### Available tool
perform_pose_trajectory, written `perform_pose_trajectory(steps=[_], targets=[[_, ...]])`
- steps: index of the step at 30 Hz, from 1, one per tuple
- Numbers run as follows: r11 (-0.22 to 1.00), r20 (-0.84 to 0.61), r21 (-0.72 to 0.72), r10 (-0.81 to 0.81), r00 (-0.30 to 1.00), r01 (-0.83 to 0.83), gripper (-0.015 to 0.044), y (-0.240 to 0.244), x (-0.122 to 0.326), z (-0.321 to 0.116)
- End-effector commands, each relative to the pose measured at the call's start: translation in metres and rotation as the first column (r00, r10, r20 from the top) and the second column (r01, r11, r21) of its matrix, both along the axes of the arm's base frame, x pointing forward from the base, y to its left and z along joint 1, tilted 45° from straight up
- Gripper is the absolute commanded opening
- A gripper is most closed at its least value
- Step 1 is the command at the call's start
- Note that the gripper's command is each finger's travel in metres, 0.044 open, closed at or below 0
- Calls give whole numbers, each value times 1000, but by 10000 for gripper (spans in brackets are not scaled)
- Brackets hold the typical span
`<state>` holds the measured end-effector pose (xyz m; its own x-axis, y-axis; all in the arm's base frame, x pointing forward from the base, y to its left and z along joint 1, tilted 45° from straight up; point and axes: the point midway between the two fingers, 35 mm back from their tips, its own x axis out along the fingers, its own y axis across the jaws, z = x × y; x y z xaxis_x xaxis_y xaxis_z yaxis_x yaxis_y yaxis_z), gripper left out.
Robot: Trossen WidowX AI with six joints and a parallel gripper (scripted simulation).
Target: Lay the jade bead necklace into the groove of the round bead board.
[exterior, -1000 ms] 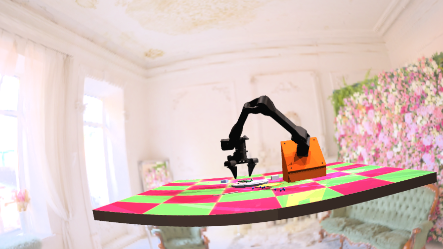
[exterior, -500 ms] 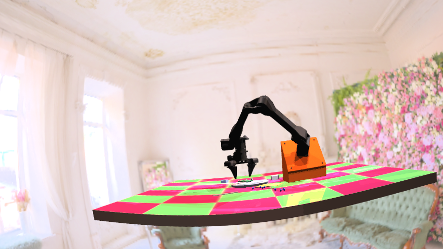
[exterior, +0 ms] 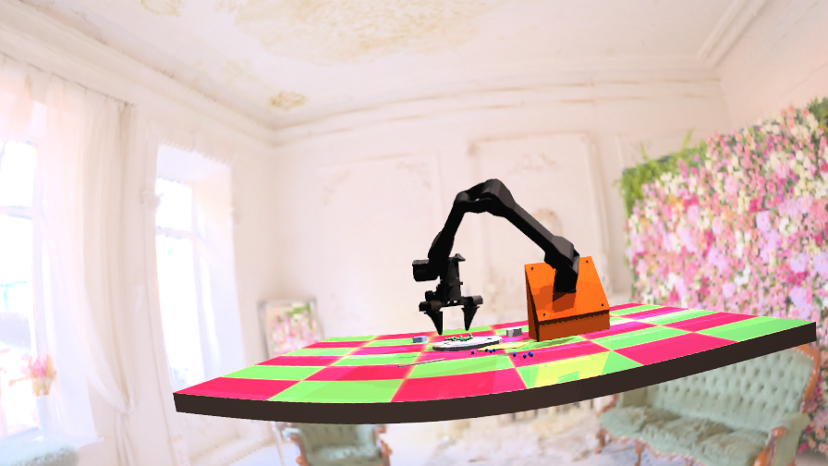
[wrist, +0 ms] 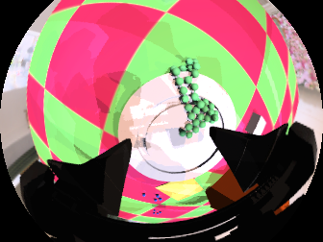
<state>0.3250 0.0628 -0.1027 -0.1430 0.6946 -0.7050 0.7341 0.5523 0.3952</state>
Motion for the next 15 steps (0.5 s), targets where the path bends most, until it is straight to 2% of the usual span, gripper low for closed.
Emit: perform_pose_trajectory(steps=[1, 12, 15], targets=[[1000, 1, -4, 5, 1000, -5, 440, -1, 0, 0], [1000, 1, -4, 5, 1000, -5, 440, -1, 0, 0], [994, 99, 11, 103, 990, -104, 361, -2, -2, 1]])
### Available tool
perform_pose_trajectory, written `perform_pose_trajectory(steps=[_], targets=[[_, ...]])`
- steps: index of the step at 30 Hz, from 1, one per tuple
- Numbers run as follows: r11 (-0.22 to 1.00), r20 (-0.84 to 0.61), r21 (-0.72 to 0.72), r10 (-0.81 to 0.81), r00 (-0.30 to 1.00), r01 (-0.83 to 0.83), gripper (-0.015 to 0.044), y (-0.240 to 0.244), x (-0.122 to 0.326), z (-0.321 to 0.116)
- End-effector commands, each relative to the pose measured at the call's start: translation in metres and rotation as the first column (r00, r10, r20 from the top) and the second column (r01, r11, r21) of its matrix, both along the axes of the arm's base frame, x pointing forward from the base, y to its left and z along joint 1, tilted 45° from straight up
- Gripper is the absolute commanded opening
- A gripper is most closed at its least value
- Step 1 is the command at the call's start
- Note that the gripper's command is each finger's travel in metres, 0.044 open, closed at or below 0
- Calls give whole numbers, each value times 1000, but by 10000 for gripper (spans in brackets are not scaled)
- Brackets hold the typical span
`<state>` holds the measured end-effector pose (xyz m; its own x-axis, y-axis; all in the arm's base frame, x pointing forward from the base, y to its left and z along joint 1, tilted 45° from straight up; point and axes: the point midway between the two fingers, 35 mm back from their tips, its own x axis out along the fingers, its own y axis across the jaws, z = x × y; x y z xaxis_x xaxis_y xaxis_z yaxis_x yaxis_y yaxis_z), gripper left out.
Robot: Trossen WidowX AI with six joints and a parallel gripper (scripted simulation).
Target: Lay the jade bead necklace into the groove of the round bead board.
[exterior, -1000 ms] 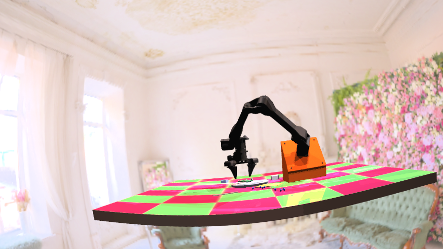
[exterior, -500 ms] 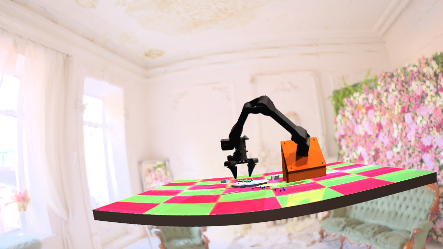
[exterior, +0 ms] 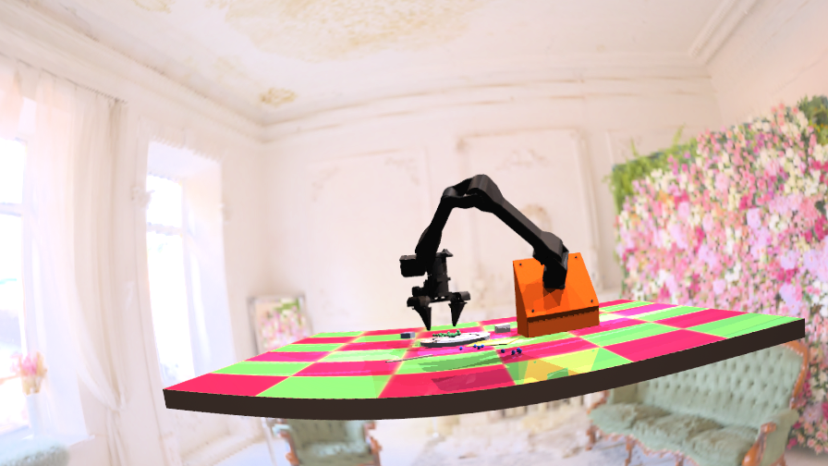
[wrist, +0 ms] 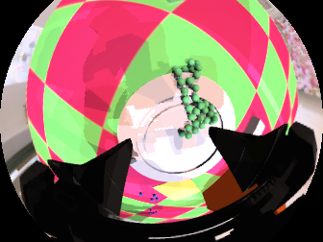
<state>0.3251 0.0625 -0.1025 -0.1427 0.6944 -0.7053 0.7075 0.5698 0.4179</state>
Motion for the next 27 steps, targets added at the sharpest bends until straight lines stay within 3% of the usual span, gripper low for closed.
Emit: perform_pose_trajectory(steps=[1, 5, 9, 14, 16, 27], targets=[[989, 138, 15, 141, 980, -144, 335, -2, -3, 1], [914, 394, -5, 374, 839, -405, 230, -6, -7, 3], [777, 609, -95, 540, 582, -622, 125, -9, -11, 5], [549, 772, -283, 617, 152, -787, 120, -13, -16, 7], [497, 788, -331, 613, 54, -802, 120, -14, -18, 8], [476, 793, -350, 609, 15, -807, 120, -14, -18, 8]])
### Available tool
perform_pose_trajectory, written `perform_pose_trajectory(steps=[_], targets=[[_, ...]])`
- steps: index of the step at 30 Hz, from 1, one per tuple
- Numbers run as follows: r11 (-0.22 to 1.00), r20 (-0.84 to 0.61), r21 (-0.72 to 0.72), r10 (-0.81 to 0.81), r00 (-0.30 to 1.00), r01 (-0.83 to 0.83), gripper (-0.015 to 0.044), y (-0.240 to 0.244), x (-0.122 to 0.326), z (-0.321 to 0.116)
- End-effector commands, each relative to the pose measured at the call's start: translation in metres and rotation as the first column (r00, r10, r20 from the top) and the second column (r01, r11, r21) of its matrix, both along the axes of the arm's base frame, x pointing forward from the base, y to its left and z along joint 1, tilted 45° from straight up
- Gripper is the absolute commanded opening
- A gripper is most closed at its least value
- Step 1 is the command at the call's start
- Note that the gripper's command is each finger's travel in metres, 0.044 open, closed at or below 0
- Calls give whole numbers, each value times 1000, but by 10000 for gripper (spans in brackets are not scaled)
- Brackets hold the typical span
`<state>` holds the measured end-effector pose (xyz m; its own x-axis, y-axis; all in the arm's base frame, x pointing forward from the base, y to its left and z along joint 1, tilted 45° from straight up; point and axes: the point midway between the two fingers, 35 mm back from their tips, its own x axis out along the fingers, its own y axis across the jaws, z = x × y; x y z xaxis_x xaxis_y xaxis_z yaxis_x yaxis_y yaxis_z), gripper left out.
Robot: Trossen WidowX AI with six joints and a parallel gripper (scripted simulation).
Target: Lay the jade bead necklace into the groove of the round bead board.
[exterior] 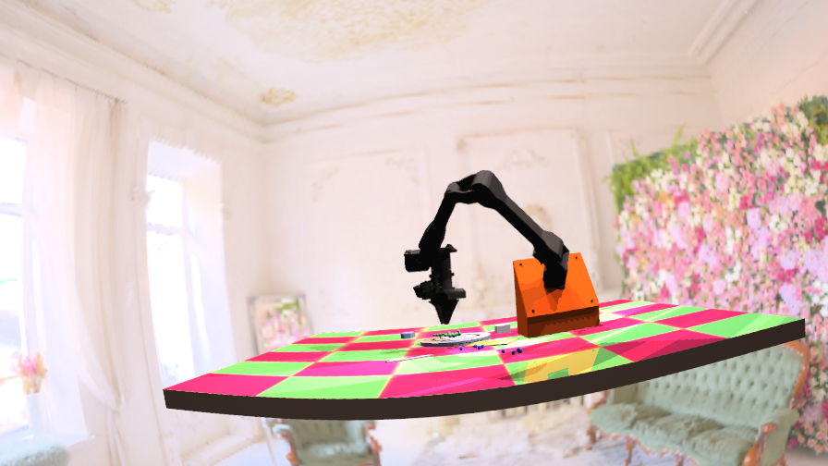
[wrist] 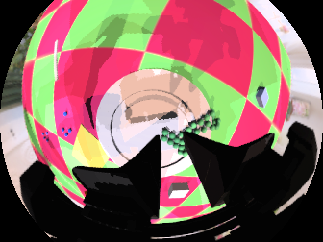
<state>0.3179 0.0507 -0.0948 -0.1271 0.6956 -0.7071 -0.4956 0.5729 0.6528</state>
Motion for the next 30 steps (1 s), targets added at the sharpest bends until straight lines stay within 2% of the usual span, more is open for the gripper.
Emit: perform_pose_trajectory(steps=[1, 30], targets=[[981, 166, 14, 190, 968, -195, 120, -2, -11, 0], [981, 172, 12, 190, 967, -195, 120, 15, -12, -17]])
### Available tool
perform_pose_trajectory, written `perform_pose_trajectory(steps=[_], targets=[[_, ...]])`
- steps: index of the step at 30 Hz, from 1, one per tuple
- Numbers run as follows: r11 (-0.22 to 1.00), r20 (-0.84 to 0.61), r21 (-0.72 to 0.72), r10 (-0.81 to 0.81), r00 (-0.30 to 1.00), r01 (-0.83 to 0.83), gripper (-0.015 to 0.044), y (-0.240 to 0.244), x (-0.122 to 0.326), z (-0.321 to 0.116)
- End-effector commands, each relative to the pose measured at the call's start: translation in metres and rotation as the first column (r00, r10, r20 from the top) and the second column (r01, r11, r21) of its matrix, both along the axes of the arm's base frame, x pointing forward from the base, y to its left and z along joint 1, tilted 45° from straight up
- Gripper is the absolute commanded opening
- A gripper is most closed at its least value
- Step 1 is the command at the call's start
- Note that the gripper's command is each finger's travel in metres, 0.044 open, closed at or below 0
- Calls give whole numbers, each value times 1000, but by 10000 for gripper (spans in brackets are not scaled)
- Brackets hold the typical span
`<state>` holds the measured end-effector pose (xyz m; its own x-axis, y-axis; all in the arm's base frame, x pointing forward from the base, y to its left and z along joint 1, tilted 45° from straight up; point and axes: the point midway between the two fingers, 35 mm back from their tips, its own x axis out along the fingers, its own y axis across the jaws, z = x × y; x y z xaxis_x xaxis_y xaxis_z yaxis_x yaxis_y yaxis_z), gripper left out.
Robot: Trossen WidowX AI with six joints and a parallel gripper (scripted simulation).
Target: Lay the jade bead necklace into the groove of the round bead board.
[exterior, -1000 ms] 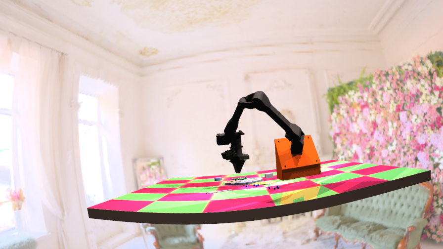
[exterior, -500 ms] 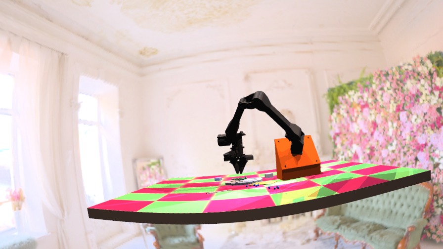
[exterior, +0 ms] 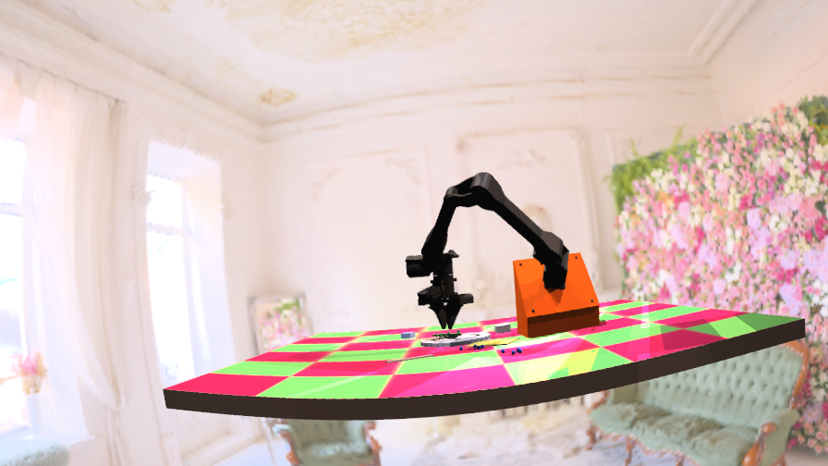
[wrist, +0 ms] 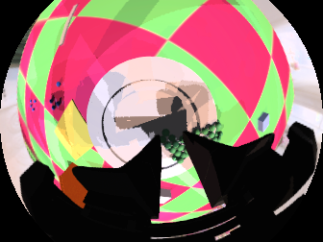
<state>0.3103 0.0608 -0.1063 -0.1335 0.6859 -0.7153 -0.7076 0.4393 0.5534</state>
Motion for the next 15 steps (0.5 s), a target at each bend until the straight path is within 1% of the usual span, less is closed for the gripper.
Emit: perform_pose_trajectory(steps=[1, 15], targets=[[1000, -14, 6, -3, 1000, 3, 120, 6, -5, -6], [1000, -20, 8, -2, 1000, 2, 120, 16, -9, -16]])
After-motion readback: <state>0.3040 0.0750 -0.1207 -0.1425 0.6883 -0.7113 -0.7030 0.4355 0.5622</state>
